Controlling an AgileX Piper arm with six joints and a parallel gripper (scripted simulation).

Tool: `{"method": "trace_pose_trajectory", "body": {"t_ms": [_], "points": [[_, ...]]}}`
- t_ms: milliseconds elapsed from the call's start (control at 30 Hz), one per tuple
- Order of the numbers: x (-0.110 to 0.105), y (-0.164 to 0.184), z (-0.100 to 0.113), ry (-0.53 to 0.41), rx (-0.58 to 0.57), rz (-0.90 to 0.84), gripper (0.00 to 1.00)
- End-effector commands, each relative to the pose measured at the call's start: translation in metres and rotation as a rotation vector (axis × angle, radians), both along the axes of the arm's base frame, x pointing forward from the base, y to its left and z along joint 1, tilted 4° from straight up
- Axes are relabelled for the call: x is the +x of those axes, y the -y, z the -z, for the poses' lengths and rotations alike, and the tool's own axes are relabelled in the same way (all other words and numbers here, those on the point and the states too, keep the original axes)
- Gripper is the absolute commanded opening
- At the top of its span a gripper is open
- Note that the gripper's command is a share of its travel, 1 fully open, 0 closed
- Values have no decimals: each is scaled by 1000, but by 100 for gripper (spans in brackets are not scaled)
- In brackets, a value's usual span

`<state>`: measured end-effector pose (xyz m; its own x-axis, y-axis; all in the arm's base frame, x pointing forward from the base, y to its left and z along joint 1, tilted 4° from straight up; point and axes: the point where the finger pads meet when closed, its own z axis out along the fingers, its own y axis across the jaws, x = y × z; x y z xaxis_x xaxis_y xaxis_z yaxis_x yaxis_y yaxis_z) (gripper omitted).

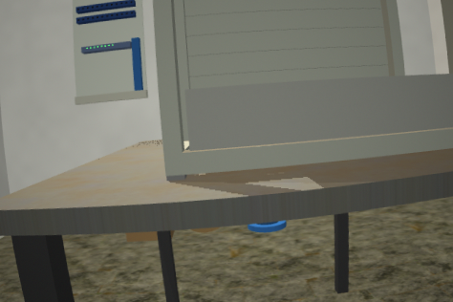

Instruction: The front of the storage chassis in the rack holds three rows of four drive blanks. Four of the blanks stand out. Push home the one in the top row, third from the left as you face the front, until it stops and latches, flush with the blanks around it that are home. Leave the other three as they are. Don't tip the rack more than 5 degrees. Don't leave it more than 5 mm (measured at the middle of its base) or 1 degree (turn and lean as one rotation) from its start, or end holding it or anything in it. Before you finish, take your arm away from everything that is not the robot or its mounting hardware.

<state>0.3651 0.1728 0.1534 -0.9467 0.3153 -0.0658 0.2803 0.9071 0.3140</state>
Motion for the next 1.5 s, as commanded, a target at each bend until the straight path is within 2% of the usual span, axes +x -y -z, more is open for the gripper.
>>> {"method": "trace_pose_trajectory", "body": {"t_ms": [0,1467], "points": [[0,0,-1,2,1,0,100],[1,-4,-4,19,16,-4,100]]}}
